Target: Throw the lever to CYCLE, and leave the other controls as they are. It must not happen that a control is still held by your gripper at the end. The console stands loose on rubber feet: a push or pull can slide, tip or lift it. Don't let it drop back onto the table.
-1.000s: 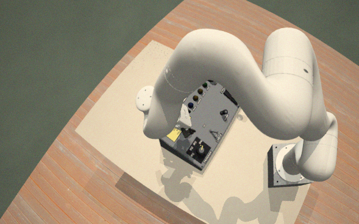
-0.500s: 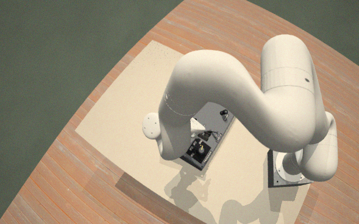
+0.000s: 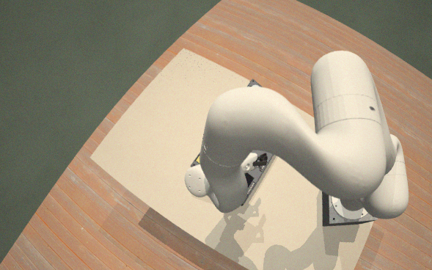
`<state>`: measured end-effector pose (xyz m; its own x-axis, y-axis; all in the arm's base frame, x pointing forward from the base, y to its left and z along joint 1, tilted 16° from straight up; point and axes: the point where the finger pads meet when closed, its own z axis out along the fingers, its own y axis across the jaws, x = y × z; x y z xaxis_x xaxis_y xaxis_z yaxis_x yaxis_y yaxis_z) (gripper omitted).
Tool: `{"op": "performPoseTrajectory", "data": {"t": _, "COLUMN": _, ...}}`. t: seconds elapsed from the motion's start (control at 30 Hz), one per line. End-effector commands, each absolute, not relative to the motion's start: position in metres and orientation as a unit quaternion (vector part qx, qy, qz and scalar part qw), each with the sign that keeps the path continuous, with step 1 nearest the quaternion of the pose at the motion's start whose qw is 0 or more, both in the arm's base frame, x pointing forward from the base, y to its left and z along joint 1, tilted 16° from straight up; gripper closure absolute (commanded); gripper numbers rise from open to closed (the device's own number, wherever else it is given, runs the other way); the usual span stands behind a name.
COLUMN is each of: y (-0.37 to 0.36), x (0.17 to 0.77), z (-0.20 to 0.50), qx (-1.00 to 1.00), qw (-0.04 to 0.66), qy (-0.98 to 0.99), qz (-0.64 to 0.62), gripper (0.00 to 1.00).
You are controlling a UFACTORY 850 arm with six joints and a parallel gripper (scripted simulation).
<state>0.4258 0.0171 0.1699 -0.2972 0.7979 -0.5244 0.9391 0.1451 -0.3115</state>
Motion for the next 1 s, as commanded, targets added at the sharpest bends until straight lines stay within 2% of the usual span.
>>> {"op": "performPoseTrajectory", "data": {"t": 0.0, "y": 0.015, "x": 0.409, "z": 0.167, "qx": 0.463, "qw": 0.116, "qy": 0.811, "qz": -0.337, "gripper": 0.0}}
{"op": "performPoseTrajectory", "data": {"t": 0.4, "y": 0.012, "x": 0.393, "z": 0.165, "qx": 0.268, "qw": 0.106, "qy": 0.872, "qz": -0.395, "gripper": 0.0}}
{"op": "performPoseTrajectory", "data": {"t": 0.43, "y": 0.012, "x": 0.393, "z": 0.165, "qx": 0.207, "qw": 0.102, "qy": 0.883, "qz": -0.409, "gripper": 0.0}}
{"op": "performPoseTrajectory", "data": {"t": 0.97, "y": 0.015, "x": 0.378, "z": 0.165, "qx": -0.072, "qw": 0.073, "qy": 0.875, "qz": -0.473, "gripper": 0.0}}
